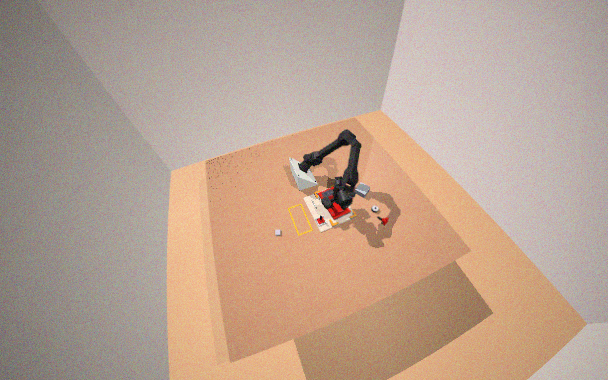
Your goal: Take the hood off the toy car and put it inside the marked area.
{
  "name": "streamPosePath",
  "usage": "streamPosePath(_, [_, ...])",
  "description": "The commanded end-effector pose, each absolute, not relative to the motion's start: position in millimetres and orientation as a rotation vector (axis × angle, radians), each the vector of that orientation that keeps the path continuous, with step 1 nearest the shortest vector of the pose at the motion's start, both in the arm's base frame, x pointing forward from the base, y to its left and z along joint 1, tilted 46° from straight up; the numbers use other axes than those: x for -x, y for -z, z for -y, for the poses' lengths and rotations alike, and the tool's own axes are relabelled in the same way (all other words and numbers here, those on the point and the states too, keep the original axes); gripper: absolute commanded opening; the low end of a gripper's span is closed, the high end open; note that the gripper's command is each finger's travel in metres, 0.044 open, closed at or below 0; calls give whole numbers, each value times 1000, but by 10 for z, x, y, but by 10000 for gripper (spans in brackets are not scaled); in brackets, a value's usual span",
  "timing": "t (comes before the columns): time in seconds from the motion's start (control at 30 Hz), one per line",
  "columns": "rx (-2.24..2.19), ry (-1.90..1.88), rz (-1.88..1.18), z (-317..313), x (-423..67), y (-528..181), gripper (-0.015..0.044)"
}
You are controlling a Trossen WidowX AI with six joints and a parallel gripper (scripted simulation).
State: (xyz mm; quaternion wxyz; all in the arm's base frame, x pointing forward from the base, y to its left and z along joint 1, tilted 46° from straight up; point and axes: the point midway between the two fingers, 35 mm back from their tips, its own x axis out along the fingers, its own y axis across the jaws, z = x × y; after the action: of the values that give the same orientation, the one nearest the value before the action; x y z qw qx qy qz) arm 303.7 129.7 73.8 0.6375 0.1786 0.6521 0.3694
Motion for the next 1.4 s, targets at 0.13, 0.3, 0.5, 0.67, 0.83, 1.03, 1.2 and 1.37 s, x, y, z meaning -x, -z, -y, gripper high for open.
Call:
streamPosePath(0.13, [-407,-843,-1489,-1294,-3038,-740,288])
streamPosePath(0.3, [-407,-843,-1489,-1290,-3039,-744,196])
streamPosePath(0.5, [-407,-843,-1489,-1265,-3045,-768,39])
streamPosePath(0.67, [-407,-843,-1489,-1242,-3050,-790,0])
streamPosePath(0.83, [-407,-843,-1489,-1219,-3055,-812,0])
streamPosePath(1.03, [-407,-842,-1489,-1192,-3060,-839,0])
streamPosePath(1.2, [-408,-842,-1489,-1169,-3064,-862,0])
streamPosePath(1.37, [-408,-842,-1489,-1146,-3067,-884,0])
